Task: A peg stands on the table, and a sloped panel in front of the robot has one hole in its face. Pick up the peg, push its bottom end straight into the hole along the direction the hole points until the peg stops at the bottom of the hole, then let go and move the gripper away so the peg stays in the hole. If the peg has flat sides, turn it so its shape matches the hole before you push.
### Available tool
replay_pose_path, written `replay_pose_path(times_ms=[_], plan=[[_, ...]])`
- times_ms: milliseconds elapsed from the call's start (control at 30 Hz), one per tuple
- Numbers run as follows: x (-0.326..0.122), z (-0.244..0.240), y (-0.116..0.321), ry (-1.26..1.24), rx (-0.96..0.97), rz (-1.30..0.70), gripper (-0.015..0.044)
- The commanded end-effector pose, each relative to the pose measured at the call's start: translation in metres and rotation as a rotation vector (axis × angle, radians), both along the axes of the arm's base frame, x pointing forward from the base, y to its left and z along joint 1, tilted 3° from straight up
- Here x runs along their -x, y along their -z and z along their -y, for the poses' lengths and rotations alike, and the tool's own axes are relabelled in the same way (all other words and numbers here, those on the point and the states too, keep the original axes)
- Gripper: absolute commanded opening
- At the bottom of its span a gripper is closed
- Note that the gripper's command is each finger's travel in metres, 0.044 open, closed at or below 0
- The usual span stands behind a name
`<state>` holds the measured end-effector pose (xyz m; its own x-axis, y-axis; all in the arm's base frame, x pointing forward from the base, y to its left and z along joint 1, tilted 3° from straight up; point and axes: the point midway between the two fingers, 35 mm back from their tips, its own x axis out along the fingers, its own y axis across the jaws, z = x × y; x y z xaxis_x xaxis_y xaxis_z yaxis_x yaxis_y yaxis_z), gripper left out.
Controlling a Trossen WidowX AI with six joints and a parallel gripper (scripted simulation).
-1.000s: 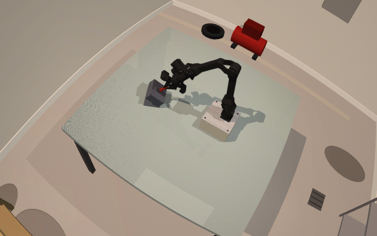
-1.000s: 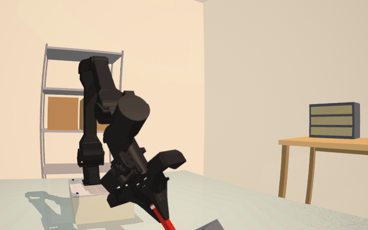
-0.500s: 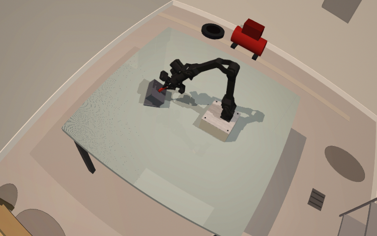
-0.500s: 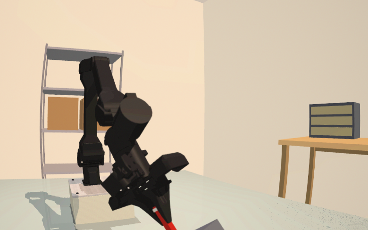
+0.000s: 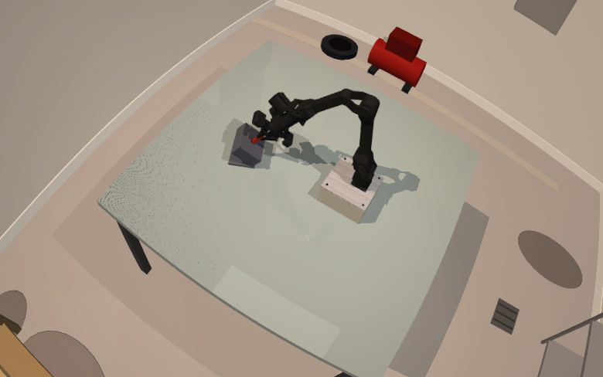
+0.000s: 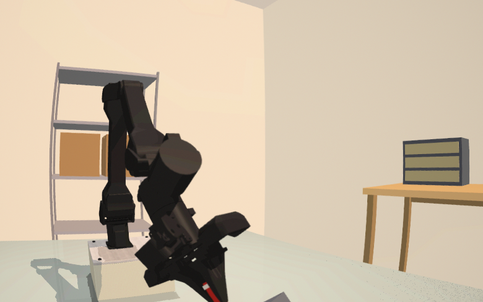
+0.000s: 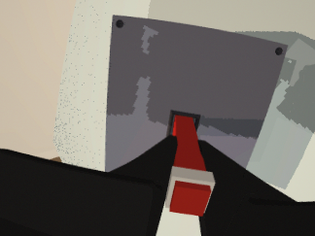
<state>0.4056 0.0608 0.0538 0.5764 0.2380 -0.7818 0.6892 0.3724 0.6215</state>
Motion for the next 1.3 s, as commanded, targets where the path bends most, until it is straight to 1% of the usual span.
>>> replay_pose_path(times_ms=[0,1033,1267], plan=[[-0.0025,-0.0004,0.0021,0.004,0.000,0.002,0.0000],[-0.0080,-0.0032,0.0107,0.000,0.000,0.000,0.0000],[-0.0080,-0.0032,0.0107,0.000,0.000,0.000,0.0184]])
